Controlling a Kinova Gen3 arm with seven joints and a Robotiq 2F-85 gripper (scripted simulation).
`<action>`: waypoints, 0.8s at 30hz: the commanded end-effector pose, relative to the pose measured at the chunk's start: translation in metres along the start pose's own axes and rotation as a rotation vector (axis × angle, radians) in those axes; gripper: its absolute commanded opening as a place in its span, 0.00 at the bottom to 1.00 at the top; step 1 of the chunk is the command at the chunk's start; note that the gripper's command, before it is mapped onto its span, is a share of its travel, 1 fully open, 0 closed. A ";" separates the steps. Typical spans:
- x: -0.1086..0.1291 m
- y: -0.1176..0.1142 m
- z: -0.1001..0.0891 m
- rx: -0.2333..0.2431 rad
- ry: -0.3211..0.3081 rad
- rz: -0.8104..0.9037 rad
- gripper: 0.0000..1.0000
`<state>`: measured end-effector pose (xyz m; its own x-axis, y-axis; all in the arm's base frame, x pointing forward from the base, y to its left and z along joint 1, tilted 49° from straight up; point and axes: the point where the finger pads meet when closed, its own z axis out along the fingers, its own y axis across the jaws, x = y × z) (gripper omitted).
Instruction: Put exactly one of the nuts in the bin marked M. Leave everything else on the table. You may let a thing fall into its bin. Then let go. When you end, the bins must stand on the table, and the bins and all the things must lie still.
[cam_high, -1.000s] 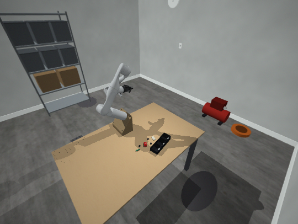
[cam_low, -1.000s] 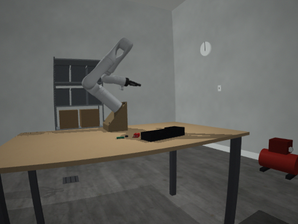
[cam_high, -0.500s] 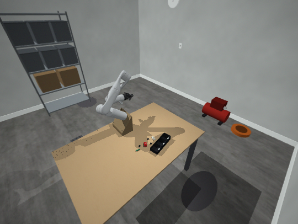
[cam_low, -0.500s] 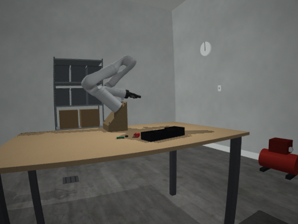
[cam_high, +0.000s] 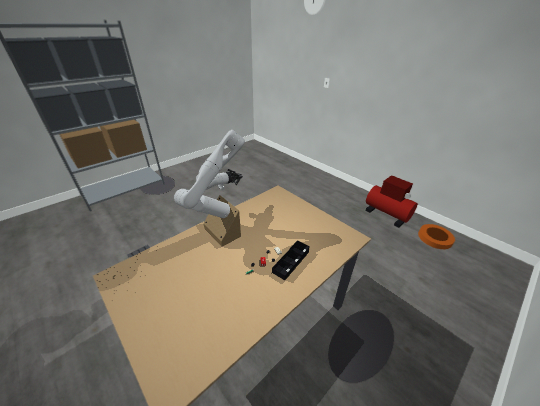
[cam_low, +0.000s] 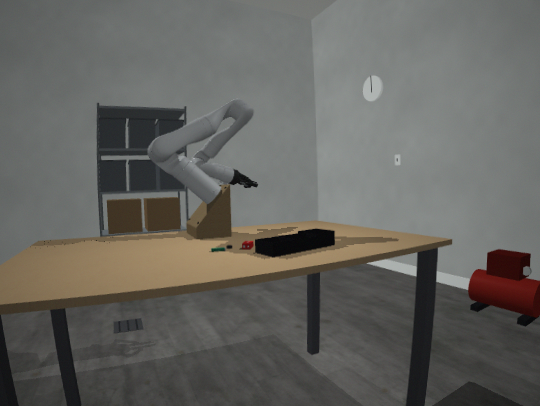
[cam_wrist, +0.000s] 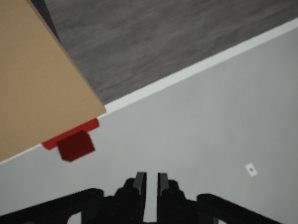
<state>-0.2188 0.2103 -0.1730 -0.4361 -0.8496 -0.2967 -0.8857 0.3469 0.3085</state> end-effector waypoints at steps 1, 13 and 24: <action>-0.014 0.002 0.014 -0.003 0.020 0.076 0.09; -0.028 0.009 0.045 -0.028 0.132 0.232 0.09; -0.040 0.005 0.057 -0.027 0.185 0.292 0.09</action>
<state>-0.2198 0.2570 -0.2113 -0.6230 -0.7820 -0.0183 -0.7296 0.5726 0.3739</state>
